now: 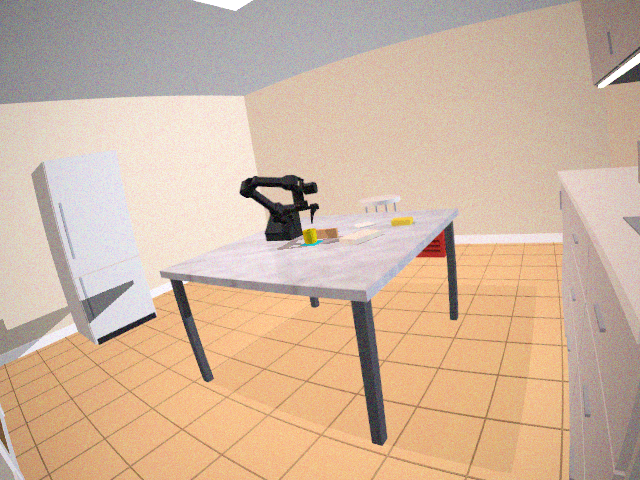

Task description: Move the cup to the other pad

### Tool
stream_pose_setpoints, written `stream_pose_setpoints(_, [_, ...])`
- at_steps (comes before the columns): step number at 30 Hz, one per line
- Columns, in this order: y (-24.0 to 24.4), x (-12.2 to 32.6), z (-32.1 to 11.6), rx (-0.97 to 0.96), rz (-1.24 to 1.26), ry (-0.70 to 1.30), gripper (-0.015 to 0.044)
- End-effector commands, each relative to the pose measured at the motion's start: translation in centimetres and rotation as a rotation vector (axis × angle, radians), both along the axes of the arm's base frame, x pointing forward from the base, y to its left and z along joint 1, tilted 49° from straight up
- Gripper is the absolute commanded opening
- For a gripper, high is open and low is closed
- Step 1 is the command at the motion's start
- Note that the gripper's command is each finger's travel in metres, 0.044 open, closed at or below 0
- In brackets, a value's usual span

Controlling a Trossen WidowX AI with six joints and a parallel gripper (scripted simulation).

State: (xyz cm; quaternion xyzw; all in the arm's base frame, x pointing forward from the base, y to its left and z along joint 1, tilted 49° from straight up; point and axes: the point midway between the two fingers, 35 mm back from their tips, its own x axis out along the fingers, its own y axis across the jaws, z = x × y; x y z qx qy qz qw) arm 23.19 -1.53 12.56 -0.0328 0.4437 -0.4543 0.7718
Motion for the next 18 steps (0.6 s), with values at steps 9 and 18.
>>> stream_pose_setpoints(9, [3.1,-0.6,2.6,0.007,-0.004,0.002,0.044])
stream_pose_setpoints(18, [3.6,-0.6,3.3,0.005,0.002,-0.004,0.044])
